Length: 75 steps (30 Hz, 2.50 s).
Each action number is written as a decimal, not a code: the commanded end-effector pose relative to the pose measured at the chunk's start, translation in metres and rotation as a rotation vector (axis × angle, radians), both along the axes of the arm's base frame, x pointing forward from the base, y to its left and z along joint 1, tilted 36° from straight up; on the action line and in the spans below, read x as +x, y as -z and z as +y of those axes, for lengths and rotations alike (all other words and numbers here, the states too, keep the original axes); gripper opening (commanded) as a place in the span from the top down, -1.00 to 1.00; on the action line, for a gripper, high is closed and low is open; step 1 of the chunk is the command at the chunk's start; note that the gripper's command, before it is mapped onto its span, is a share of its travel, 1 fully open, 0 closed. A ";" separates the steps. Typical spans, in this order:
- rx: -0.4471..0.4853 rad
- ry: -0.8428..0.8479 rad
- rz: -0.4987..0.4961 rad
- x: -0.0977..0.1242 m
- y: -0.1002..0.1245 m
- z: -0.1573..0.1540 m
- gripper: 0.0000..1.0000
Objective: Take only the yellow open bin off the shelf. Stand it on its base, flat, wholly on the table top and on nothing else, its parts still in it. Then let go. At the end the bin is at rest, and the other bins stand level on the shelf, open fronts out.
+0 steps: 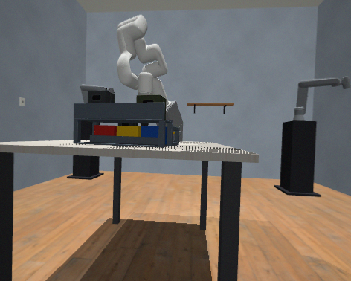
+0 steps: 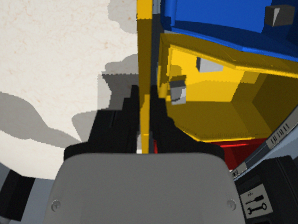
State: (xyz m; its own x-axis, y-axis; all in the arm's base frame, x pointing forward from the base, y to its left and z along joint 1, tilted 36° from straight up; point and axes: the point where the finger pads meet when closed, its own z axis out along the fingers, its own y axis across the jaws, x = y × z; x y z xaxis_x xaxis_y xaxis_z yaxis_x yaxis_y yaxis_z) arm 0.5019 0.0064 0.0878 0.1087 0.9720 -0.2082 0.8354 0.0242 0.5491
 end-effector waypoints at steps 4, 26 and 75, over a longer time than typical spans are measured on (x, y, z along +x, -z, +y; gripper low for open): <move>0.000 -0.001 -0.002 -0.005 -0.009 0.003 1.00; 0.000 -0.001 -0.002 -0.013 -0.021 0.006 1.00; 0.001 -0.001 -0.003 -0.056 -0.087 0.025 1.00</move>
State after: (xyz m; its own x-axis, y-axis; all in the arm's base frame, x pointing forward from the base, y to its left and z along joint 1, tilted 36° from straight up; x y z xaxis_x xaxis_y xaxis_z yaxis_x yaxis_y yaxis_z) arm 0.4448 0.0309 0.1729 0.1085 0.9719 -0.2088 0.8369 0.0240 0.5468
